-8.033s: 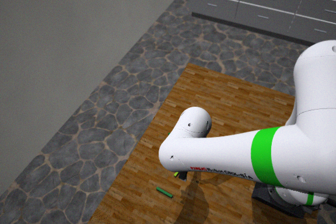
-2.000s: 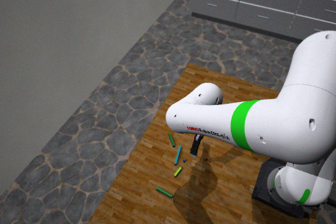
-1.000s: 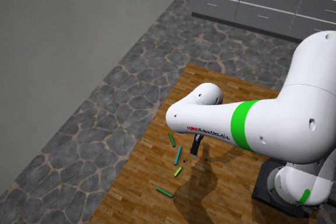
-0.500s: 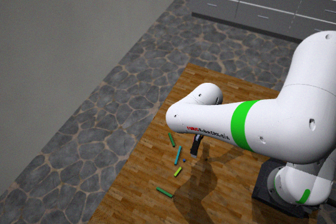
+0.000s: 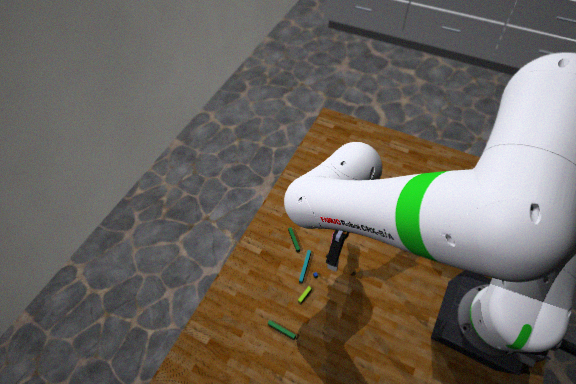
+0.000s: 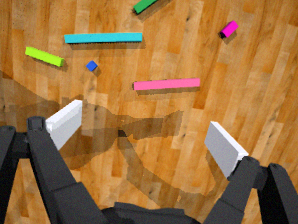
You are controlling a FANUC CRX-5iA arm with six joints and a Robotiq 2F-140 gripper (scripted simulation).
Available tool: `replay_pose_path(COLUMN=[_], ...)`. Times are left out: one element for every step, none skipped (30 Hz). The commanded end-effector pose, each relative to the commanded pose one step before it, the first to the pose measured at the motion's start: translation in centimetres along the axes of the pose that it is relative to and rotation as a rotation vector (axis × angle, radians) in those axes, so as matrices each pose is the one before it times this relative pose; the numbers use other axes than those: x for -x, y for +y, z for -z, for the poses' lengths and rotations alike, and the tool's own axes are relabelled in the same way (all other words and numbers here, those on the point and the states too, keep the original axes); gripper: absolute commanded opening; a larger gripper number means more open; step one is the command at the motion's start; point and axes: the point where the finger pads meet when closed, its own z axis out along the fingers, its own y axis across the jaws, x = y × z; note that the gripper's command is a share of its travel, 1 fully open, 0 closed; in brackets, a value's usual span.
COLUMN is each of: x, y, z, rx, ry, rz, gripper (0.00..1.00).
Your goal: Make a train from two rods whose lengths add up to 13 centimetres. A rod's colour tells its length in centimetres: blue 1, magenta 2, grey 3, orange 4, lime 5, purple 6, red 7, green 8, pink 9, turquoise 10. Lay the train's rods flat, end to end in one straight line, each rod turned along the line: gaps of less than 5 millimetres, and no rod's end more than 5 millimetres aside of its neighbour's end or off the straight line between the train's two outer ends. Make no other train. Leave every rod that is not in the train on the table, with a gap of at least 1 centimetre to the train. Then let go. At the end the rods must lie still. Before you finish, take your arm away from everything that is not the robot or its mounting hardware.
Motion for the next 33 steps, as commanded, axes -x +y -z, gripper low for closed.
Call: replay_pose_path(x=[-0.015,0.000,0.000,0.000,0.000,0.000,0.000,0.000,0.000,0.000,0.000,0.000,0.000,0.000,0.000,0.000,0.000,-0.104,-0.580,-1.166,-1.567,-0.514,-0.597,-0.684,-0.663,-0.632,-0.606,-0.576,-0.179,-0.022,0.000,0.000,0.000], y=[0.014,0.000,0.000,0.000,0.000,0.000,0.000,0.000,0.000,0.000,0.000,0.000,0.000,0.000,0.000,0.000,0.000,0.076,0.434,0.934,1.398,0.498,0.605,0.732,0.752,0.758,0.770,0.776,0.250,0.031,0.000,0.000,0.000], z=[0.014,0.000,0.000,0.000,0.000,0.000,0.000,0.000,0.000,0.000,0.000,0.000,0.000,0.000,0.000,0.000,0.000,0.005,0.026,0.041,0.030,0.003,-0.001,-0.008,-0.015,-0.022,-0.029,-0.035,-0.013,-0.002,0.000,0.000,0.000], rx=[0.00024,0.00000,0.00000,0.00000,0.00000,0.00000,0.00000,0.00000,0.00000,0.00000,0.00000,0.00000,0.00000,0.00000,0.00000,0.00000,0.00000,-0.00001,-0.00003,-0.00003,0.00003,0.00003,0.00004,0.00007,0.00008,0.00009,0.00011,0.00012,0.00004,0.00000,0.00000,0.00000,0.00000], ry=[0.00029,0.00000,0.00000,0.00000,0.00000,0.00000,0.00000,0.00000,0.00000,0.00000,0.00000,0.00000,0.00000,0.00000,0.00000,0.00000,0.00000,0.00001,0.00005,0.00008,0.00007,0.00001,0.00001,0.00000,-0.00001,-0.00003,-0.00004,-0.00005,-0.00002,0.00000,0.00000,0.00000,0.00000], rz=[-0.00005,0.00000,0.00000,0.00000,0.00000,0.00000,0.00000,0.00000,0.00000,0.00000,0.00000,0.00000,0.00000,0.00000,0.00000,0.00000,0.00000,0.00002,0.00008,0.00014,0.00010,0.00001,-0.00001,-0.00003,-0.00006,-0.00008,-0.00011,-0.00013,-0.00005,-0.00001,0.00000,0.00000,0.00000], gripper=[1.00,1.00,1.00,1.00,1.00,1.00,1.00,1.00,1.00,1.00,1.00,1.00,1.00,1.00,1.00,1.00,1.00,1.00,1.00,1.00,1.00,1.00,1.00,1.00,1.00,1.00,1.00,1.00,1.00,1.00,1.00,1.00,1.00])
